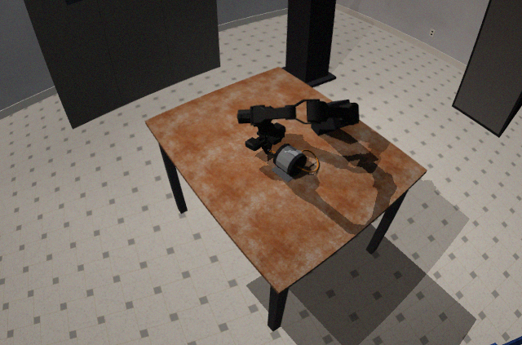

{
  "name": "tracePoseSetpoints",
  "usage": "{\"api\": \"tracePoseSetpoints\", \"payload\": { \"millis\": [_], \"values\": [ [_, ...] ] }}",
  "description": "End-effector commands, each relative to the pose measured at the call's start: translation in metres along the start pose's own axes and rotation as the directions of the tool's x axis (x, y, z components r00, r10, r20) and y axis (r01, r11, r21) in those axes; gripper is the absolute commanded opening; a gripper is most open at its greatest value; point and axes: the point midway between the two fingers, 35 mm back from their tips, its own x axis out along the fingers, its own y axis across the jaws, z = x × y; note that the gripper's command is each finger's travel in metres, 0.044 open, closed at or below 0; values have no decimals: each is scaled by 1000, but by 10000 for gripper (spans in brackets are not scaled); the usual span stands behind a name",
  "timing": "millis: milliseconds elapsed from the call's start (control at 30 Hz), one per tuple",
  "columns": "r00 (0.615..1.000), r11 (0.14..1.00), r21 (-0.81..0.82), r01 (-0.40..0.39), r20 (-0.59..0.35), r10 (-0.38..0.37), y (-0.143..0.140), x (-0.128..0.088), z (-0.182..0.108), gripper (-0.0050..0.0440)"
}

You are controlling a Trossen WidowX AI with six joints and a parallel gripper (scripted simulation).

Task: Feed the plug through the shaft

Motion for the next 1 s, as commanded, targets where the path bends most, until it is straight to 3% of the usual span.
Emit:
{"api": "tracePoseSetpoints", "payload": {
  "millis": [0, 267, 500, 733, 967],
  "values": [
    [1000, 1000, 2, -4, 2, 4, 1, 4, 0, 0],
    [1000, 1000, 2, -4, 2, 4, 0, 4, -1, 0],
    [1000, 1000, 0, 3, -1, -3, -1, 0, -1, 160],
    [1000, 1000, 2, -4, 2, 4, -1, 1, 1, 160],
    [1000, 1000, 0, 2, 0, -2, -1, 1, -1, 92]
  ]
}}
